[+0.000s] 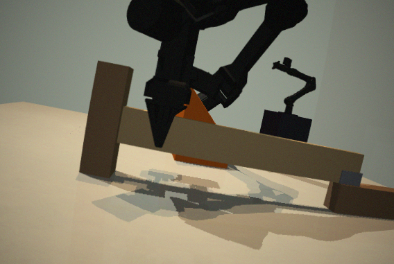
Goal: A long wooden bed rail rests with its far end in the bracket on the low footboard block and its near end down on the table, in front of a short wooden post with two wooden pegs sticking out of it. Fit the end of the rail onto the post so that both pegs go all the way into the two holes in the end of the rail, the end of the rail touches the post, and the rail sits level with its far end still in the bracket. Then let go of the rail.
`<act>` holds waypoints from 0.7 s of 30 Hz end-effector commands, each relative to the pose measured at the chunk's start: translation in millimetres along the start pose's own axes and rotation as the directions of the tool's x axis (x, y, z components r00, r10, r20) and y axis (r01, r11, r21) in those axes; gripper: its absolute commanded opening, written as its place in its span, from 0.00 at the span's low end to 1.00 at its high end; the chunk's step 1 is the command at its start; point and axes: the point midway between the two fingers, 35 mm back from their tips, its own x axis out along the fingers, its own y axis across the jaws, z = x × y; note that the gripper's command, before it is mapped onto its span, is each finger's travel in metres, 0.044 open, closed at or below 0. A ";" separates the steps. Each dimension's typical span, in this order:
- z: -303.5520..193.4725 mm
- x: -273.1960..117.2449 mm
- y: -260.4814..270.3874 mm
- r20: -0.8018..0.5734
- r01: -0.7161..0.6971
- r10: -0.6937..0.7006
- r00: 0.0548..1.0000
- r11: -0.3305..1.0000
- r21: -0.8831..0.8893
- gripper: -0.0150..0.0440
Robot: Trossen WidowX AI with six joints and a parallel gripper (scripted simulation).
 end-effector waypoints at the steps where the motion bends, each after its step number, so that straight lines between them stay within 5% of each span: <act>1: 0.2 -0.1 -0.1 0.000 0.001 -0.001 1.000 1.000 0.000 1.00; 21: 30.3 -29.6 0.4 -0.007 0.007 -0.007 1.000 1.000 -0.003 1.00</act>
